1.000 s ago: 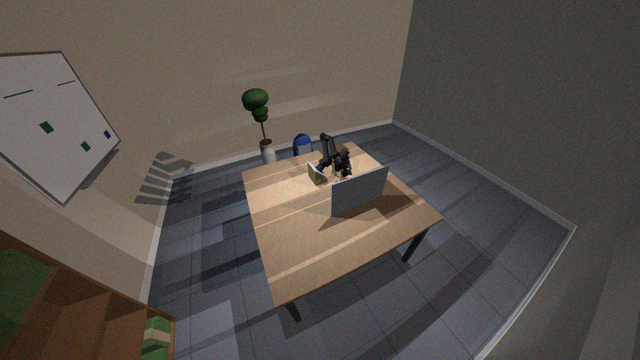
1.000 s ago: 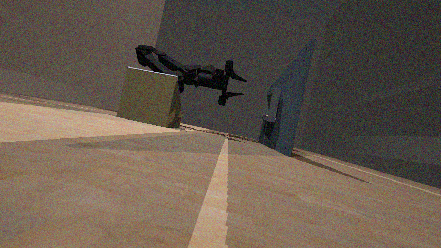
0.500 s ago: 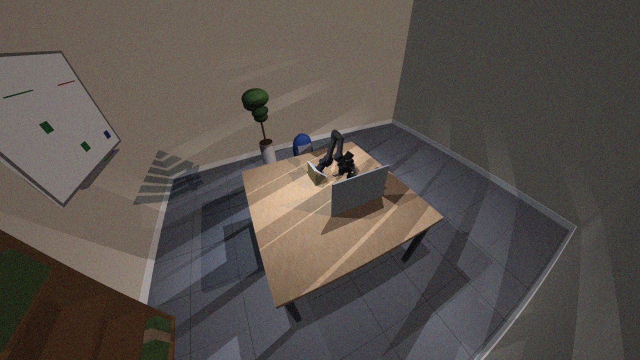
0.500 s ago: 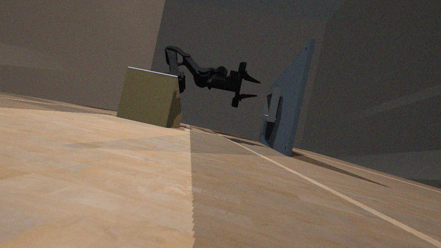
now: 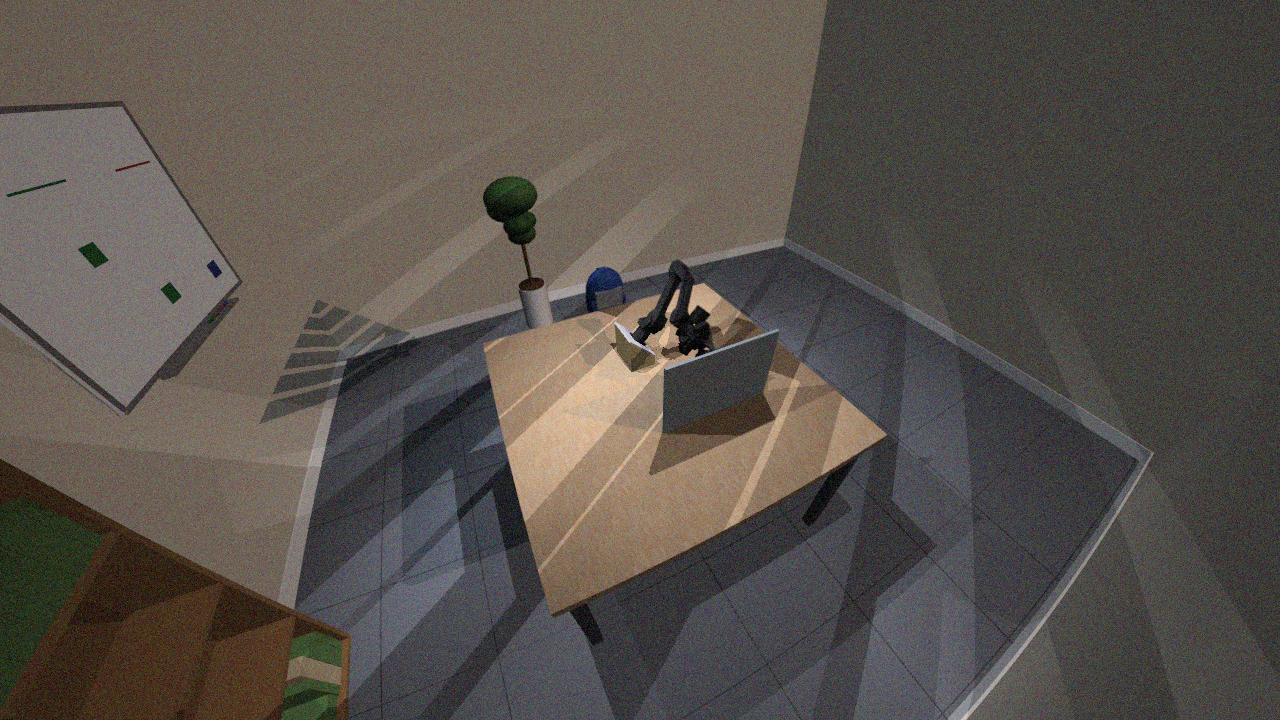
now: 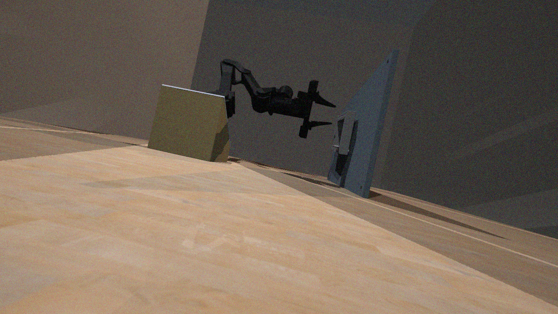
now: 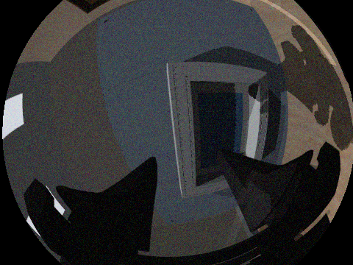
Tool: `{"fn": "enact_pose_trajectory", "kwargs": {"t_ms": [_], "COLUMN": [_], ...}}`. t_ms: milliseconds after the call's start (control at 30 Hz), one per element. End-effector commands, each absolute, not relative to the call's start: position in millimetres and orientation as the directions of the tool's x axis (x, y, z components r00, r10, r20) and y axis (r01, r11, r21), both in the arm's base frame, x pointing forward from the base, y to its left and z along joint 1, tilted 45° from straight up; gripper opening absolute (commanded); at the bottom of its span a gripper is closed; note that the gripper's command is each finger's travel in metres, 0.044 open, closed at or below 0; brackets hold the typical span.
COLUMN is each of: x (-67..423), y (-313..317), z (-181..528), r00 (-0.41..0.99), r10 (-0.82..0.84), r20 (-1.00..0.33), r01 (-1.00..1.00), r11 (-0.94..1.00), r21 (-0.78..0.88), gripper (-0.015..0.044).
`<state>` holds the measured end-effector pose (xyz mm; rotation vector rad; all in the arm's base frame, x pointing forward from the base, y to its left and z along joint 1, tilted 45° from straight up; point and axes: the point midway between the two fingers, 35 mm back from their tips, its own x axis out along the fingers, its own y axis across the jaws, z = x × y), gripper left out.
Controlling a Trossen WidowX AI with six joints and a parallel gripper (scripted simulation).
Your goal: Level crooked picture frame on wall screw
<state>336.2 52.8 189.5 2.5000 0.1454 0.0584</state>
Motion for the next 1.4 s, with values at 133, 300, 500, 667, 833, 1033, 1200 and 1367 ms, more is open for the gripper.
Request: {"fn": "enact_pose_trajectory", "kwargs": {"t_ms": [133, 300, 500, 667, 833, 1033, 1200, 1367], "x": [338.4, 345.1, 354.6, 362.6, 370.7, 376.3, 376.3, 376.3], "y": [53.9, 54.8, 56.0, 57.0, 58.0, 58.6, 58.6, 58.6], "z": [189.9, 190.6, 191.2, 191.2, 190.9, 190.4, 190.4, 190.4], "r00": [0.992, 0.992, 0.992, 0.992, 0.992, 0.992, 0.992, 0.992], "r10": [0.124, 0.124, 0.124, 0.124, 0.124, 0.124, 0.124, 0.124], "r20": [0.009, 0.009, 0.009, 0.010, 0.010, 0.011, 0.011, 0.011], "r01": [0.094, 0.094, 0.093, 0.093, 0.093, 0.093, 0.093, 0.093], "r11": [-0.795, -0.795, -0.795, -0.795, -0.795, -0.795, -0.795, -0.795], "r21": [0.599, 0.599, 0.599, 0.599, 0.599, 0.599, 0.599, 0.599], "gripper": [0.0260, 0.0260, 0.0260, 0.0260, 0.0260, 0.0260, 0.0260, 0.0260]}}
